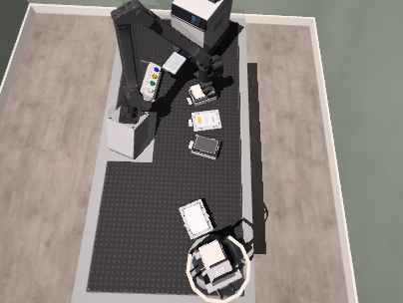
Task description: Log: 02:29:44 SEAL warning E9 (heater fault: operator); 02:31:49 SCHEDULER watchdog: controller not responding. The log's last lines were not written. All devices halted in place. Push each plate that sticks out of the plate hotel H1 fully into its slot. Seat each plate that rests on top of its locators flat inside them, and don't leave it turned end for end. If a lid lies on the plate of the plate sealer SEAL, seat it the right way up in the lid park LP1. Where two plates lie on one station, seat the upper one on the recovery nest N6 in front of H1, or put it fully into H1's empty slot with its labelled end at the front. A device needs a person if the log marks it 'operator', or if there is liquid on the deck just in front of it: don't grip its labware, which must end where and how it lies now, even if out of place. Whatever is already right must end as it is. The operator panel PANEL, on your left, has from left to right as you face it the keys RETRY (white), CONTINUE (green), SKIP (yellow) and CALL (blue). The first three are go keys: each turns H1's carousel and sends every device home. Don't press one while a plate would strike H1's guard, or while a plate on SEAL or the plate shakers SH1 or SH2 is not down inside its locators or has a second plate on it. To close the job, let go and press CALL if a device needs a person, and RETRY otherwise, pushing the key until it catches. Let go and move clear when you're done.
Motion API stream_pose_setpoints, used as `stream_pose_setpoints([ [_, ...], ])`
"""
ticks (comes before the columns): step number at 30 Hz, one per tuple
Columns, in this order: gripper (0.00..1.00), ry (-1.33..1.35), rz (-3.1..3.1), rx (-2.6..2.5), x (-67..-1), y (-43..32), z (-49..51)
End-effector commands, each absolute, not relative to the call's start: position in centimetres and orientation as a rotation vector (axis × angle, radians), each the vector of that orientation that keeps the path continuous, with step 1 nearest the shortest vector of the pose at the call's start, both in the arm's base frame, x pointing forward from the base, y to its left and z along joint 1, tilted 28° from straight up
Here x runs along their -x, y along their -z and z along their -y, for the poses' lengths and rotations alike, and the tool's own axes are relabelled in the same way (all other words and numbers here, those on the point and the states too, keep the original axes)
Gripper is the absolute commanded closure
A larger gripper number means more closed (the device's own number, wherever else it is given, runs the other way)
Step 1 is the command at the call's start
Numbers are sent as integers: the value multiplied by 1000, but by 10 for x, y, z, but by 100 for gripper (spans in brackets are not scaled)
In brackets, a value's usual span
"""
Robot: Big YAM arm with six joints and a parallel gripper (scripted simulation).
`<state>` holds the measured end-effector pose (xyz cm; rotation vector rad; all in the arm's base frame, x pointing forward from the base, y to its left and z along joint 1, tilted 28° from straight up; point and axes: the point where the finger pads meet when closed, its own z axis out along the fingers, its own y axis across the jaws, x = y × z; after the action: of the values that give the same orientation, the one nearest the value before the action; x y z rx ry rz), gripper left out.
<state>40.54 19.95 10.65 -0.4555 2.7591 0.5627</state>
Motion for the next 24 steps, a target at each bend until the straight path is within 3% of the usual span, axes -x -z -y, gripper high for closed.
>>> stream_pose_setpoints([
  [1,0,-566,-2775,454,-404,-94,-207],
  [24,0,-565,-2745,452,-416,-94,-211],
])
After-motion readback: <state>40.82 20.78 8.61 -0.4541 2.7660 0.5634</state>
